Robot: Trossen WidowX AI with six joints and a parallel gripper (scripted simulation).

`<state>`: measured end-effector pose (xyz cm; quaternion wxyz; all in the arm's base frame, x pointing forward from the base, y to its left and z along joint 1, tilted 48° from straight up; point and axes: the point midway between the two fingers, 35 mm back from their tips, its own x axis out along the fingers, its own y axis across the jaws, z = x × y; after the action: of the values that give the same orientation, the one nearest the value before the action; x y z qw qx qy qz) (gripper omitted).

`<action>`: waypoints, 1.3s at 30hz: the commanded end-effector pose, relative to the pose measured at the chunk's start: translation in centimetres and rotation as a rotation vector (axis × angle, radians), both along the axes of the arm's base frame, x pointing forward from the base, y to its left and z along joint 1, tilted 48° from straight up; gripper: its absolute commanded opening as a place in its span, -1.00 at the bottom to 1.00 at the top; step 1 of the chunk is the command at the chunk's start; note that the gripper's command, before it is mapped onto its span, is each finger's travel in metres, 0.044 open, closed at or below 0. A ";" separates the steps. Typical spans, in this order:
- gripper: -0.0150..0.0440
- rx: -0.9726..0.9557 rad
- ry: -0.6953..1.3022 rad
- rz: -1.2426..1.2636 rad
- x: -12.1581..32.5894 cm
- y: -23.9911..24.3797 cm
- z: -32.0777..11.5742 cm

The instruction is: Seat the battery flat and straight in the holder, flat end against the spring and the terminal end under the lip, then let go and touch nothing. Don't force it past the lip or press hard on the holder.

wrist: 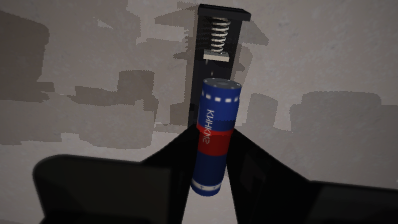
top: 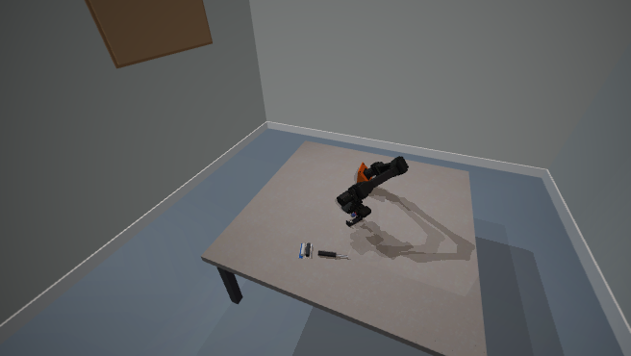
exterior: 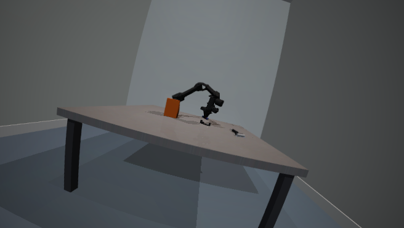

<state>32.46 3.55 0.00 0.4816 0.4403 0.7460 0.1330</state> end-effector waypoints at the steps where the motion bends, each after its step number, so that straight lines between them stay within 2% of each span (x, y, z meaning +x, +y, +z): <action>1: -0.28 0.038 0.035 0.042 0.0 0.8 -0.6; 27: -0.28 0.102 0.147 0.111 0.3 1.7 -1.6; 39: -0.28 0.135 0.128 0.198 0.6 2.0 -1.9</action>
<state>32.89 5.55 -1.67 0.3889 0.4137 0.8009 0.1903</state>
